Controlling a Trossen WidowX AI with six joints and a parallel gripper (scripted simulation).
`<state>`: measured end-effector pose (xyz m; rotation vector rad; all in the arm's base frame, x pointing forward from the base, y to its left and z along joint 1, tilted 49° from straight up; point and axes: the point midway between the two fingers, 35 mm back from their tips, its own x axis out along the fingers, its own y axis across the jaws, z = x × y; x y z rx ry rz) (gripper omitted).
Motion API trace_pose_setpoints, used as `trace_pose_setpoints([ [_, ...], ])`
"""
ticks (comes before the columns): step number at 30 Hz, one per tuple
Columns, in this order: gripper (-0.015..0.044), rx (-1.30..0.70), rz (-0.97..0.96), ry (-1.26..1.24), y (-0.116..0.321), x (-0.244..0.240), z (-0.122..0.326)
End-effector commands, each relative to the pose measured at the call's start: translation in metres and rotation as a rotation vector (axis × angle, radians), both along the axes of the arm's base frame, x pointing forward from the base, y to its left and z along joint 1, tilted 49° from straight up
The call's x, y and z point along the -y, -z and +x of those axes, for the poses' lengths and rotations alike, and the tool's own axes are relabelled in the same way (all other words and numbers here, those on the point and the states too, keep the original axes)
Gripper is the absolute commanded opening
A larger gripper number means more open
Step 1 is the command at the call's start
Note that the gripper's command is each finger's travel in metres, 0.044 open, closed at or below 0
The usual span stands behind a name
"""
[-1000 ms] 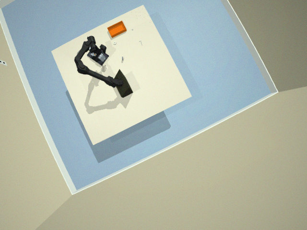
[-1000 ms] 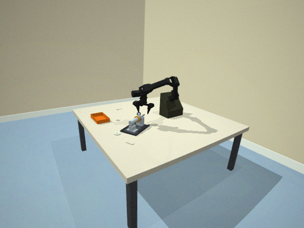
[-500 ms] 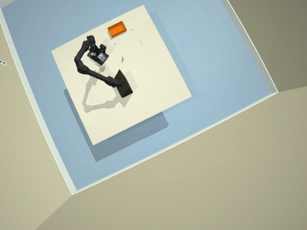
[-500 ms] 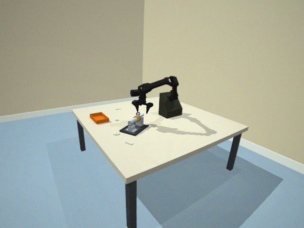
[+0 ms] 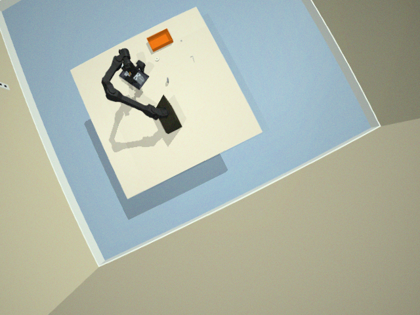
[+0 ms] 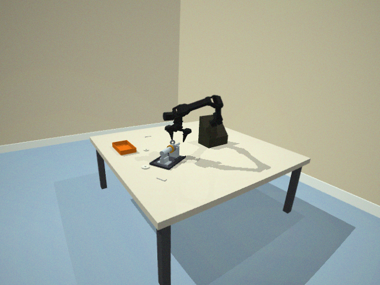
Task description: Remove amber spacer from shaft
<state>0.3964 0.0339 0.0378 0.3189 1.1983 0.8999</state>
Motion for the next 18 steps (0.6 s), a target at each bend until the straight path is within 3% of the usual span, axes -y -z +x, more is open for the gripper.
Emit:
trace_pose_setpoints([
  [1,0.044,-0.004,0.006,0.004,-0.0004,-0.0003,0.0003],
  [18,0.044,-0.004,0.005,0.004,0.0043,-0.0055,0.0012],
])
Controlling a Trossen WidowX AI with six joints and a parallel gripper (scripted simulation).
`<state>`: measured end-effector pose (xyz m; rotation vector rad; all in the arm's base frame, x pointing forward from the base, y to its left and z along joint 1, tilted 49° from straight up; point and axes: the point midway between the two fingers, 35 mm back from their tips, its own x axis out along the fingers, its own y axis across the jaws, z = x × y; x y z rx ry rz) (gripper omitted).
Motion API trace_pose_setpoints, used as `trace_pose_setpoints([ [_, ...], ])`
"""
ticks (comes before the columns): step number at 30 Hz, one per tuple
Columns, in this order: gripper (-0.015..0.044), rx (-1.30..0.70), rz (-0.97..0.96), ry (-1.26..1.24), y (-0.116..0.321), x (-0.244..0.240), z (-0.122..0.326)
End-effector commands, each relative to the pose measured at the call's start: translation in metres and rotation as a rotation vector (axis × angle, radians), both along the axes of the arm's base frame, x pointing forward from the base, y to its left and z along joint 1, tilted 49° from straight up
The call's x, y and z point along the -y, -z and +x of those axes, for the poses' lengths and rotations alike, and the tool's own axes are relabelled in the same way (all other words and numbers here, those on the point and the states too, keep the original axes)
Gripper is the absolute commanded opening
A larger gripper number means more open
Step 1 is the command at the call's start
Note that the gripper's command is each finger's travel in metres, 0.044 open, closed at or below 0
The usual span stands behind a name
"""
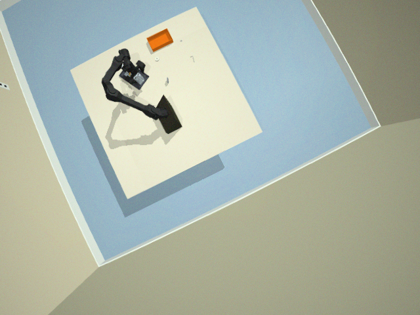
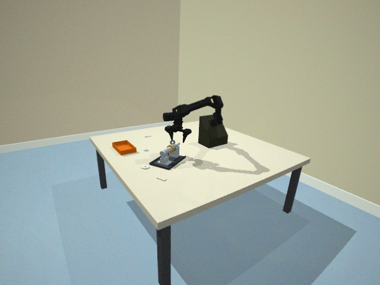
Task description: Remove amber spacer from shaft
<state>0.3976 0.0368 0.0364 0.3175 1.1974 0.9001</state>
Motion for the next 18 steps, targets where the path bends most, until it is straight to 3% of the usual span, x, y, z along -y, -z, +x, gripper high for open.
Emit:
trace_pose_setpoints([
  [1,0.044,-0.005,0.006,0.004,0.004,-0.004,0.0],
  [18,0.044,-0.005,0.007,0.004,0.022,-0.025,0.002],
])
